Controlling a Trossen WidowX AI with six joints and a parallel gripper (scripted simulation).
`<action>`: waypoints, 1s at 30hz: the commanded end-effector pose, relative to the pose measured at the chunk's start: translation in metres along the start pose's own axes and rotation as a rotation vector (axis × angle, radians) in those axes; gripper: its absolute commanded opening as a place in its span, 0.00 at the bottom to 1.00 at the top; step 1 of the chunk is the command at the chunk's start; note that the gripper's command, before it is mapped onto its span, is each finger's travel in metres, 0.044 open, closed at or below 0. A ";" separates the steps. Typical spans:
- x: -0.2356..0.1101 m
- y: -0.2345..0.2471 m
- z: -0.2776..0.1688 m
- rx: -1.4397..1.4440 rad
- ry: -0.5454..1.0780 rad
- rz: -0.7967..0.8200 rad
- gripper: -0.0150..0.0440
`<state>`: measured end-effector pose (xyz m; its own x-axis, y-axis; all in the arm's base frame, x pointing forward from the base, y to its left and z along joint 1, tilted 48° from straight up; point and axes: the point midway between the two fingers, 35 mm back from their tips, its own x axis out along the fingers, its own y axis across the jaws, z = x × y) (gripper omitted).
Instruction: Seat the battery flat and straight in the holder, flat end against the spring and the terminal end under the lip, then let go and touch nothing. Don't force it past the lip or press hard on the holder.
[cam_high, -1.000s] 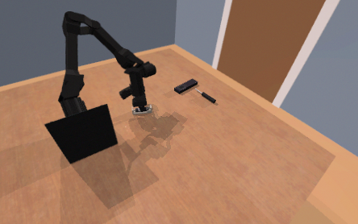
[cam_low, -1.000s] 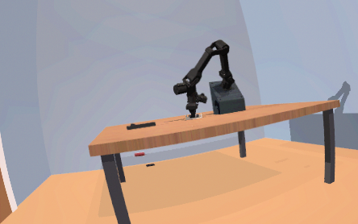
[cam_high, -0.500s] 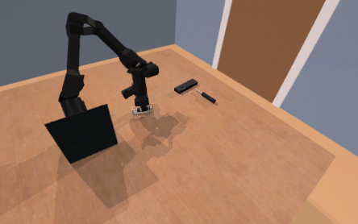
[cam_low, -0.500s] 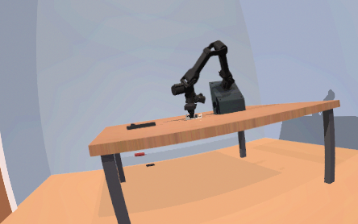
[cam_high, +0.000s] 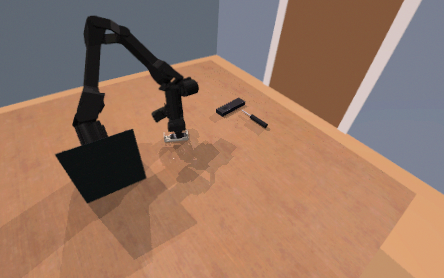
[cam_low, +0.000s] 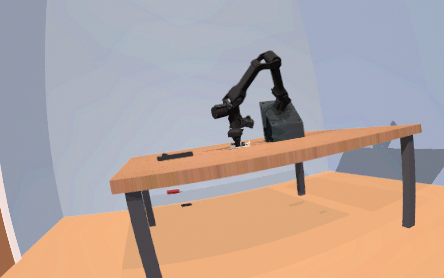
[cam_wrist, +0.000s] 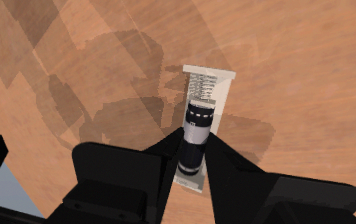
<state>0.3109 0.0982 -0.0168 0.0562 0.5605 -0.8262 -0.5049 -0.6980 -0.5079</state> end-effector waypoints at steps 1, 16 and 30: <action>0.000 -0.001 -0.001 -0.004 -0.002 -0.002 0.36; -0.015 0.004 -0.001 0.001 -0.001 0.002 0.53; -0.082 0.027 -0.005 0.000 0.001 0.005 1.00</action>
<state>0.3012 0.0380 0.0300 0.0586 0.5525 -0.8314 -0.5121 -0.6983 -0.5001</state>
